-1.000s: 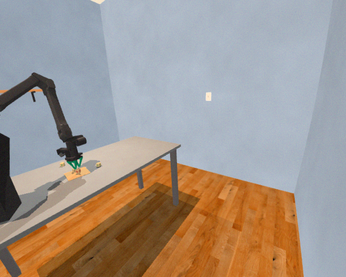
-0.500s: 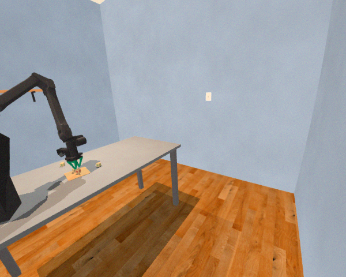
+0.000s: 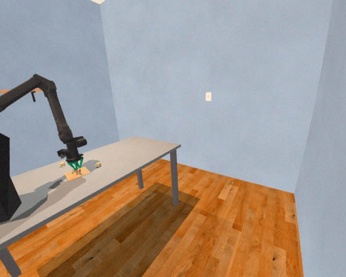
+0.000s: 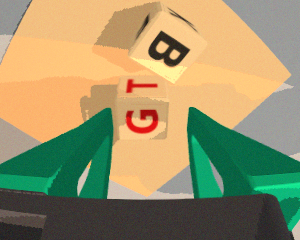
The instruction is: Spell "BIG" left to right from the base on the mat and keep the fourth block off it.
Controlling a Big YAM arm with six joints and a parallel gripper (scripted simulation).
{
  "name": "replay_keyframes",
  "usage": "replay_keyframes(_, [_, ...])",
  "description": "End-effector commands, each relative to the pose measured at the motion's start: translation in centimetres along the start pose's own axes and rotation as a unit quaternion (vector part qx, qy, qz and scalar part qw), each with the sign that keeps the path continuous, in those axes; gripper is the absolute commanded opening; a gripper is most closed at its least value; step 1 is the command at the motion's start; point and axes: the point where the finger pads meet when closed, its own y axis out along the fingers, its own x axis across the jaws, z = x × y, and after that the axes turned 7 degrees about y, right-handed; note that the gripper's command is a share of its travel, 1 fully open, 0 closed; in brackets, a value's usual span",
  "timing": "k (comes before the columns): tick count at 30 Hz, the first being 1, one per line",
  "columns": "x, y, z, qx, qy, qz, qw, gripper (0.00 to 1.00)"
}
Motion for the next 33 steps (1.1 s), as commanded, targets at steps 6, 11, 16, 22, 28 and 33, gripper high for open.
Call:
replay_keyframes(6, [0.3, 1.7, -0.2, -0.002, 0.003, -0.003, 1.000, 0.39])
replay_keyframes(11, [0.4, 2.4, -0.3, -0.002, 0.003, -0.003, 1.000, 0.39])
replay_keyframes(16, [0.8, 2.4, 0.3, 0.000, 0.011, -0.005, 1.000, 0.39])
replay_keyframes(22, [0.2, 2.1, 0.2, 0.001, 0.007, 0.000, 1.000, 0.39])
replay_keyframes(28, [0.2, 2.1, 0.2, 0.001, 0.007, 0.000, 1.000, 0.39])
replay_keyframes(33, [0.2, 2.1, 0.2, 0.001, 0.007, 0.000, 1.000, 0.39])
